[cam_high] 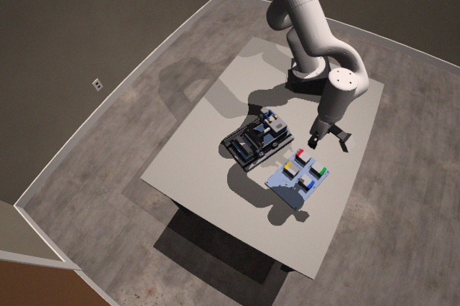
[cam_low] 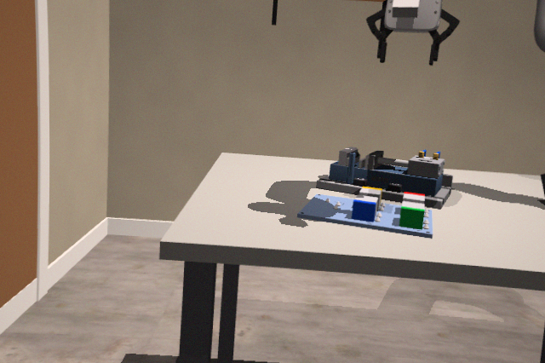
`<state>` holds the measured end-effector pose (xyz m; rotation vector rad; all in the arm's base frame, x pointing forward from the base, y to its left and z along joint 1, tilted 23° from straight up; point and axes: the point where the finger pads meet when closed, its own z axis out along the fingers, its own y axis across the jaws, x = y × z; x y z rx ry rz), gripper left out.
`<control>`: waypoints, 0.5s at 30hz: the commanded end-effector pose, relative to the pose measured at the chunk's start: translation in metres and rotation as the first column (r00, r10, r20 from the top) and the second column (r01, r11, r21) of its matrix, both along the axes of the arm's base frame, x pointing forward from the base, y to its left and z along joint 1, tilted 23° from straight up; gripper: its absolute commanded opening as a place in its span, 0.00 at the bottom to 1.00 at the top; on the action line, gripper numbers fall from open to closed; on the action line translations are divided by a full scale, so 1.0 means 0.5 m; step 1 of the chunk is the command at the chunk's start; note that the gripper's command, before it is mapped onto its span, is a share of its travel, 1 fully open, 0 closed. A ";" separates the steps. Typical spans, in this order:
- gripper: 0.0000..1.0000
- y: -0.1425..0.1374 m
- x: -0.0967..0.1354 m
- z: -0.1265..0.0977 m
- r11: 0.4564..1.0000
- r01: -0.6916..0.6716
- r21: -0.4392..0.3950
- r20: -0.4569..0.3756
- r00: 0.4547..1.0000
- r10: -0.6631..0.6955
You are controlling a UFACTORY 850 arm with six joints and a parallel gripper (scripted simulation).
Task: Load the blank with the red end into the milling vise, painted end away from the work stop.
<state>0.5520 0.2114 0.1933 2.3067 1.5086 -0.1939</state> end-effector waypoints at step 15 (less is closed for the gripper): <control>1.00 -0.003 0.001 -0.005 0.982 -0.190 -0.010 -0.079 0.979 0.189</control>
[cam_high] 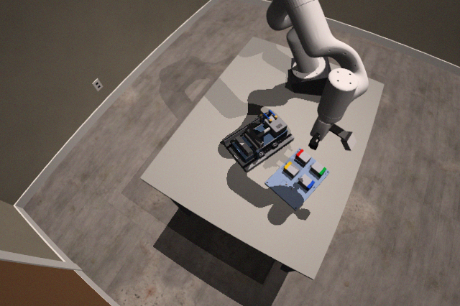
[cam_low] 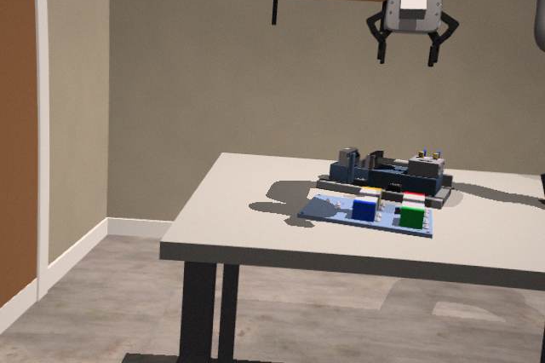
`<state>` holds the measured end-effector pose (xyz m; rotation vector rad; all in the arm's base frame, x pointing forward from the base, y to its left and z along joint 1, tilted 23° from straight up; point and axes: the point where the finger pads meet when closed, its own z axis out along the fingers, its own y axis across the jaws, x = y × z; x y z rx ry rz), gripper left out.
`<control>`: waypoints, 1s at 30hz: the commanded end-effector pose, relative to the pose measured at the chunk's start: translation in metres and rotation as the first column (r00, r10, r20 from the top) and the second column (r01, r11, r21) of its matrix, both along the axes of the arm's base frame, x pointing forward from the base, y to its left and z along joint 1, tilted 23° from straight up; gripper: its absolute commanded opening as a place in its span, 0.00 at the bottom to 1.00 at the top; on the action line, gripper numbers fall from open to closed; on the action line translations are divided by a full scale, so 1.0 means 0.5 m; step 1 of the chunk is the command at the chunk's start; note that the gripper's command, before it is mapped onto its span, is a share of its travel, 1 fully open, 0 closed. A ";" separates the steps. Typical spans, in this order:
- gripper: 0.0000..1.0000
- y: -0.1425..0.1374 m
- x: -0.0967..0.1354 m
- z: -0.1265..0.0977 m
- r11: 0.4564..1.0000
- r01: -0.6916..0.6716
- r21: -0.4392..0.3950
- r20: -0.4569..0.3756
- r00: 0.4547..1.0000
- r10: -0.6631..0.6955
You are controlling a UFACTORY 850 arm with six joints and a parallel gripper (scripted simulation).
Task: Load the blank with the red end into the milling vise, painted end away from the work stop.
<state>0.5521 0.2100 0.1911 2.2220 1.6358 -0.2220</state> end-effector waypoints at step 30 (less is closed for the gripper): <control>0.77 0.001 0.001 0.002 0.995 0.095 0.015 0.036 0.995 -0.095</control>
